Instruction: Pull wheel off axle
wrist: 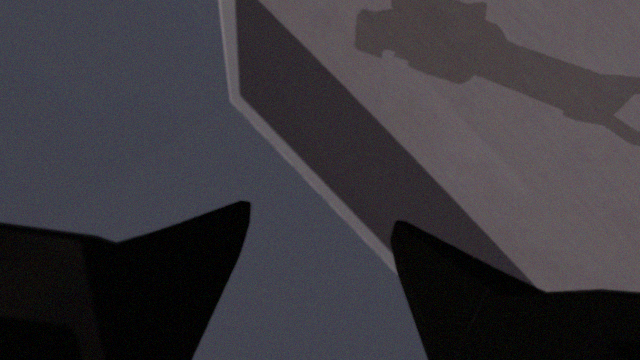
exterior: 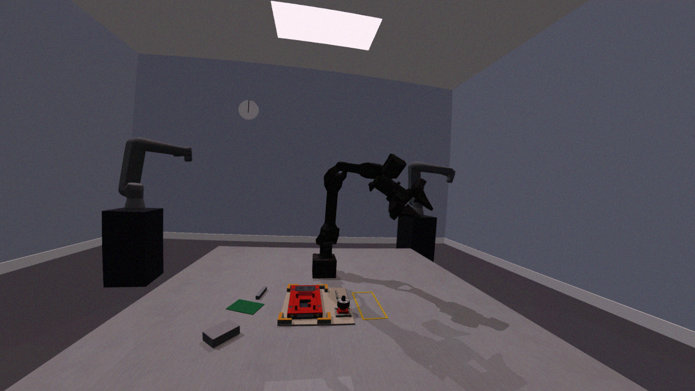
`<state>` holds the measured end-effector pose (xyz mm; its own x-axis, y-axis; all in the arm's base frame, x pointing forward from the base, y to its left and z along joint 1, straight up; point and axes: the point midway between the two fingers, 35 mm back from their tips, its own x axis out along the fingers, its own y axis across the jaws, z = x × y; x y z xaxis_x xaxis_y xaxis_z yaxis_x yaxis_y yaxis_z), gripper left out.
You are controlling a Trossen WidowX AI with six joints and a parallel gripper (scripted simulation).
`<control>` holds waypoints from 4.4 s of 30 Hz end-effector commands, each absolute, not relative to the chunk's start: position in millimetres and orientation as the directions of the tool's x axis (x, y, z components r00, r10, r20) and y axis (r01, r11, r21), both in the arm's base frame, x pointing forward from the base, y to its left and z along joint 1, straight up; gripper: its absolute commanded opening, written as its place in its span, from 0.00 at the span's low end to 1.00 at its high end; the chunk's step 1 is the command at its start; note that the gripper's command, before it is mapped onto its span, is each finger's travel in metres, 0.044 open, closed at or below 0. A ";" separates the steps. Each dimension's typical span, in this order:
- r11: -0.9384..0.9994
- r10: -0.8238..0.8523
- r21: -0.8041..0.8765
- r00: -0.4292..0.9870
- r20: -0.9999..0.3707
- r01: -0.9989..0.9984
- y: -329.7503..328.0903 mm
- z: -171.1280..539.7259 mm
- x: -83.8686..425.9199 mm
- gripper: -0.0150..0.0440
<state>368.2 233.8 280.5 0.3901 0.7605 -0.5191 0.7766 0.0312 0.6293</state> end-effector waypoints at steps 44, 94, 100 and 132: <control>-0.133 -0.002 0.028 0.028 -1.000 0.991 -15.0 -2.9 362.8 0.76; -0.134 0.003 0.020 0.020 -1.000 0.991 -13.8 7.8 361.1 0.25; -0.134 0.003 0.020 0.021 -1.000 0.991 -13.8 9.8 361.1 0.25; -0.134 0.001 0.023 0.024 -1.000 0.991 -13.8 20.3 361.1 0.25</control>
